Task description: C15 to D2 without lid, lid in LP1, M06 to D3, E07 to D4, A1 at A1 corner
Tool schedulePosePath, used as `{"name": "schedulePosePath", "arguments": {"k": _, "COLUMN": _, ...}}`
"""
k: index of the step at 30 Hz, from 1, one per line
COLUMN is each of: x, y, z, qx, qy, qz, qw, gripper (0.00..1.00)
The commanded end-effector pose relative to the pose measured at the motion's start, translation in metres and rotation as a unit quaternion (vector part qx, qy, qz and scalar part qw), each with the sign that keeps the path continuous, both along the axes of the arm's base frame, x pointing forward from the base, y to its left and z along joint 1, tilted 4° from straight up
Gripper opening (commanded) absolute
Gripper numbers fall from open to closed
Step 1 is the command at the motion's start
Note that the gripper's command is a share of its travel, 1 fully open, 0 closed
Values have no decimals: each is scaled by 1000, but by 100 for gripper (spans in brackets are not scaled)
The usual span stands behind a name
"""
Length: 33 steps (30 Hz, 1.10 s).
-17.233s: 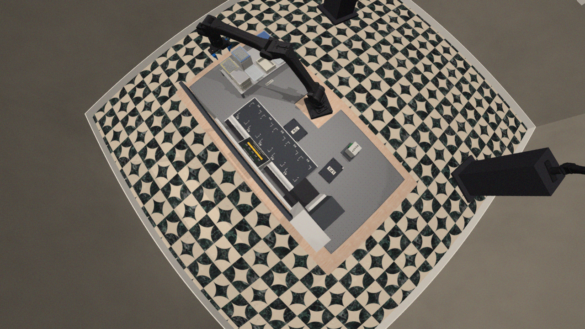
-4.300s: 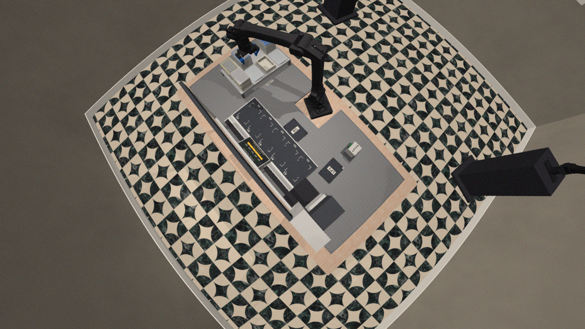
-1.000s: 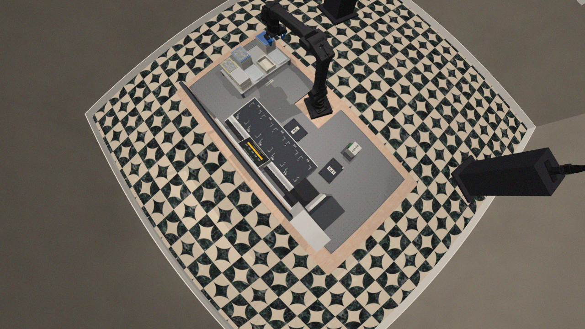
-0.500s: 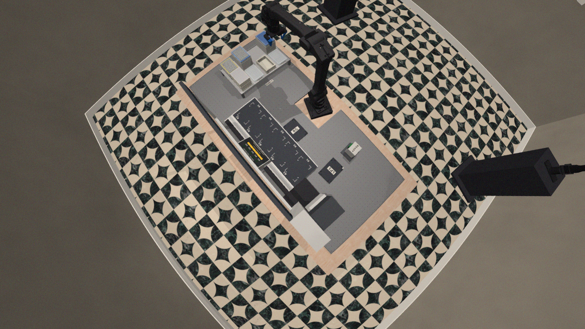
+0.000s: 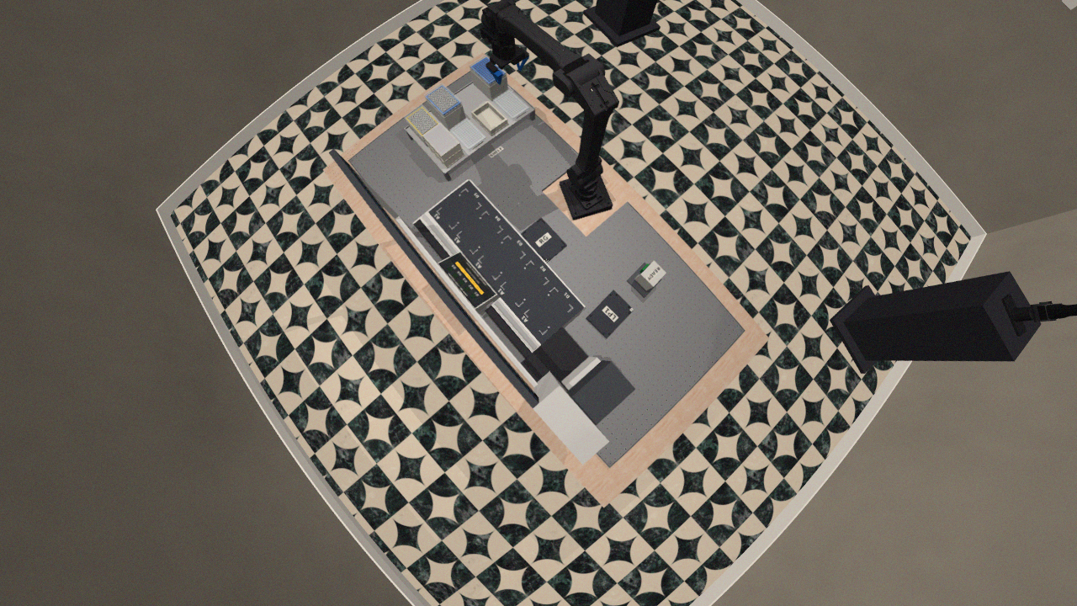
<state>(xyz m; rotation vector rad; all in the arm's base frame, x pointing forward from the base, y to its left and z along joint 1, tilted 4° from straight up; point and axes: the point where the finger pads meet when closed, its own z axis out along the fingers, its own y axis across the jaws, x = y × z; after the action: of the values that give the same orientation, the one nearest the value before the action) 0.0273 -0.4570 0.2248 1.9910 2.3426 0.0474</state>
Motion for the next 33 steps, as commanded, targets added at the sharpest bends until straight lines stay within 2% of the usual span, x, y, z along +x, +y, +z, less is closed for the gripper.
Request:
{"name": "schedulePosePath", "arguments": {"k": 1, "x": 14, "y": 12, "z": 17, "qx": -28, "qy": -1, "qz": 48, "qw": 998, "gripper": 100}}
{"name": "schedulePosePath", "arguments": {"k": 5, "x": 17, "y": 22, "z": 16, "qx": -29, "qy": -1, "qz": 68, "qw": 997, "gripper": 100}}
{"name": "schedulePosePath", "arguments": {"k": 10, "x": 26, "y": 46, "z": 15, "qx": -28, "qy": 1, "qz": 117, "qw": 993, "gripper": 100}}
{"name": "schedulePosePath", "arguments": {"k": 20, "x": 43, "y": 95, "z": 13, "qx": -30, "qy": 4, "qz": 215, "qw": 976, "gripper": 100}}
{"name": "schedulePosePath", "arguments": {"k": 22, "x": 43, "y": 95, "z": 13, "qx": -30, "qy": 4, "qz": 215, "qw": 976, "gripper": 100}}
{"name": "schedulePosePath", "arguments": {"k": 33, "x": 62, "y": 148, "z": 11, "qx": -32, "qy": 7, "qz": 321, "qw": 946, "gripper": 100}}
